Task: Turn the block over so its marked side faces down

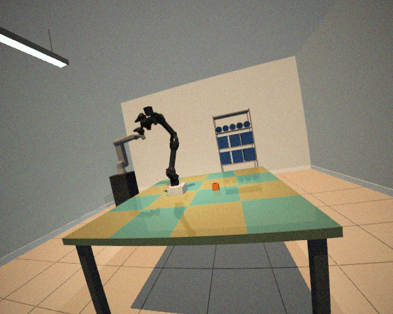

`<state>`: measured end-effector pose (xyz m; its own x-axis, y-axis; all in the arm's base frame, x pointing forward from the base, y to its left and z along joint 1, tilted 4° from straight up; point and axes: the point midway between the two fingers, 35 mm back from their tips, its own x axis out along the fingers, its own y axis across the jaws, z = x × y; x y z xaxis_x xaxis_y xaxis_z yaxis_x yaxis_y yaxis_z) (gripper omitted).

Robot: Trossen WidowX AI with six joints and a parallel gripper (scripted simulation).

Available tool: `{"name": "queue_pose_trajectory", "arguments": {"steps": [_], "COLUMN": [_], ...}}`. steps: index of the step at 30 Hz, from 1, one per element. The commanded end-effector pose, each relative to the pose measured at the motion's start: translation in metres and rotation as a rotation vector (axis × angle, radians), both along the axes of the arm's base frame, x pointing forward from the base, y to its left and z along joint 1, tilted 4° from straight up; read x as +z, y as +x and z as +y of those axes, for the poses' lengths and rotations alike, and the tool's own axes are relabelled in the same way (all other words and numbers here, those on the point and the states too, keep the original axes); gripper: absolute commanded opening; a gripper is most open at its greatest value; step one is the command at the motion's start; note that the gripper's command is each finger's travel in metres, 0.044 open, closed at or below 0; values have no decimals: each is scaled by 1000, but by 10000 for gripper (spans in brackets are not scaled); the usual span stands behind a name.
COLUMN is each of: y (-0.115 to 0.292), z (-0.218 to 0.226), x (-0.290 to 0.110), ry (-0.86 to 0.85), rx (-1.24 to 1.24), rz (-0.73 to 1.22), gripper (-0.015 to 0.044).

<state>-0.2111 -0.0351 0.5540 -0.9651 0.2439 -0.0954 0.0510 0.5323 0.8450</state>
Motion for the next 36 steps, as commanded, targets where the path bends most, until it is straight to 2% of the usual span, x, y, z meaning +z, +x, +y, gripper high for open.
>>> {"name": "queue_pose_trajectory", "arguments": {"steps": [1, 6, 11, 16, 21, 28, 36], "y": [-9, -2, 27, 75, 139, 236, 333], "z": [-54, -122, -190, -252, -298, -326, -319], "x": [-19, -43, -71, -107, -147, -200, -255], "ry": [186, 444, 735, 1037, 1341, 1741, 2102], "rx": [196, 453, 728, 1013, 1290, 1619, 1886], "rz": [-82, -140, -145, -102, 3, 267, 628], "gripper": [440, 440, 440, 440, 440, 440, 440]}}
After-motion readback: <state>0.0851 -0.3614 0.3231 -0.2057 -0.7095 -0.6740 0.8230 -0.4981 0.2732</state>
